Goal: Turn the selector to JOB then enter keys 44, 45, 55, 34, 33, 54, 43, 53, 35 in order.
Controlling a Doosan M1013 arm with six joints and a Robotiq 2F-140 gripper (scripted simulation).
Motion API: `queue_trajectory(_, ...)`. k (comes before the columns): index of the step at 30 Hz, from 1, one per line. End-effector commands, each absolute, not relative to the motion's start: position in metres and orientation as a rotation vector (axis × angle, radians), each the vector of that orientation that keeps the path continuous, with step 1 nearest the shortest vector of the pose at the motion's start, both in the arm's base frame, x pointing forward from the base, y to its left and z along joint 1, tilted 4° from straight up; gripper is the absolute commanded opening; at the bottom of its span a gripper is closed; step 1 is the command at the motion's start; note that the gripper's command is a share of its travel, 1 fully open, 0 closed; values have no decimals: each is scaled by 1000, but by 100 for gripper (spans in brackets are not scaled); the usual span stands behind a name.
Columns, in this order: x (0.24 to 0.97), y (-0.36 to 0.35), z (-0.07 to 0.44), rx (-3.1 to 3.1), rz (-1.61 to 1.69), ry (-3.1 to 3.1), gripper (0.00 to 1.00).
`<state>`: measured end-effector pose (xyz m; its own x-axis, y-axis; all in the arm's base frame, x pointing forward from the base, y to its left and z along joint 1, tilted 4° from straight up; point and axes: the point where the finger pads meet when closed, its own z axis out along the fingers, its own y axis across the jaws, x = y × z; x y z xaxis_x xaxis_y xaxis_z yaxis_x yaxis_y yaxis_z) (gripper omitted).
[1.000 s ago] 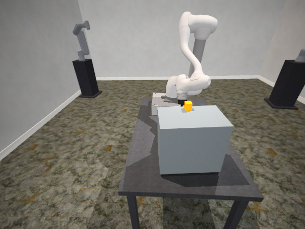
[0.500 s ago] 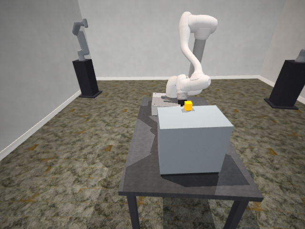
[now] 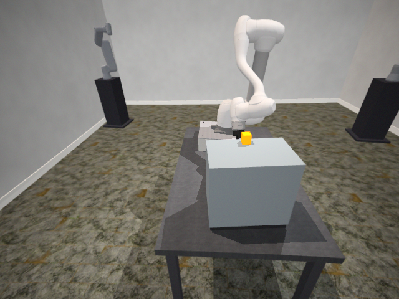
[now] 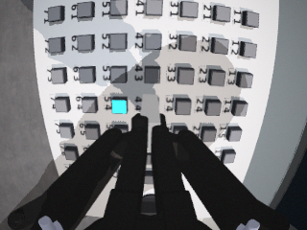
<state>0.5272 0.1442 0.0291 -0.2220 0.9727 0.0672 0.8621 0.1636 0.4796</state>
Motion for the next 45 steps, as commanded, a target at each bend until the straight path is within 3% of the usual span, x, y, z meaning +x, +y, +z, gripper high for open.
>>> queue_trajectory(1, 527, 145, 32, 1758, 623, 2193, 0)
queue_trajectory(32, 514, 133, 60, 1838, 638, 2141, 0)
queue_trajectory(36, 518, 114, 61, 2057, 677, 1983, 0)
queue_trajectory(45, 543, -8, 68, 3068, 801, 612, 0)
